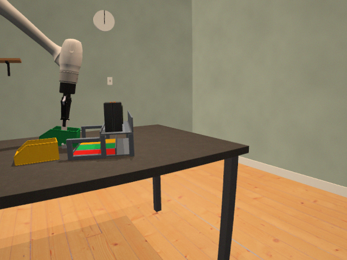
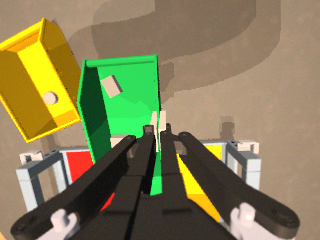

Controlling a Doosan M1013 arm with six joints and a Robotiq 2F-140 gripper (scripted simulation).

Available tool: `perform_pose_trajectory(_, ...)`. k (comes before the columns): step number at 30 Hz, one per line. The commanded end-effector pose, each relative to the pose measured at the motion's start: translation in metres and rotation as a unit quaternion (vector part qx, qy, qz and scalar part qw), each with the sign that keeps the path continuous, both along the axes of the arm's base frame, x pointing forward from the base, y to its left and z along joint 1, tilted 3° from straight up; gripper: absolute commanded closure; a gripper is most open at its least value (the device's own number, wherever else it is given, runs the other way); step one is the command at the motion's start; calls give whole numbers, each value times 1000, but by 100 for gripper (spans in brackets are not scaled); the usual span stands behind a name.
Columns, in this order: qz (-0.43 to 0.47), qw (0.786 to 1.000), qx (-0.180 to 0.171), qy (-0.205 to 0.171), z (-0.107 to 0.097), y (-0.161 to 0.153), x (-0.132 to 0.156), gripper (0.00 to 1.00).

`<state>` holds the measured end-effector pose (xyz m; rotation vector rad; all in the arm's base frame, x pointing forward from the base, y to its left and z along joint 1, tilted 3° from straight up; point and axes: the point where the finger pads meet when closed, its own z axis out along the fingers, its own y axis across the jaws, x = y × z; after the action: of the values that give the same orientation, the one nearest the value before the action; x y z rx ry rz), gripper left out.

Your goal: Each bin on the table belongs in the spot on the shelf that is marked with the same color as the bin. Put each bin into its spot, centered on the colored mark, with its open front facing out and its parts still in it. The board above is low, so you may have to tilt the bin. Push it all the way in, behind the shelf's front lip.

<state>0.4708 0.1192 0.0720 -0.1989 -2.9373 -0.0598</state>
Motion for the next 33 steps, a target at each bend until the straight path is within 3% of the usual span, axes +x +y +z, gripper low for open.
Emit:
perform_pose_trajectory(1,0,1000,0,0,0,0,3,90)
perform_pose_trajectory(33,0,1000,0,0,-2,-5,37,90)
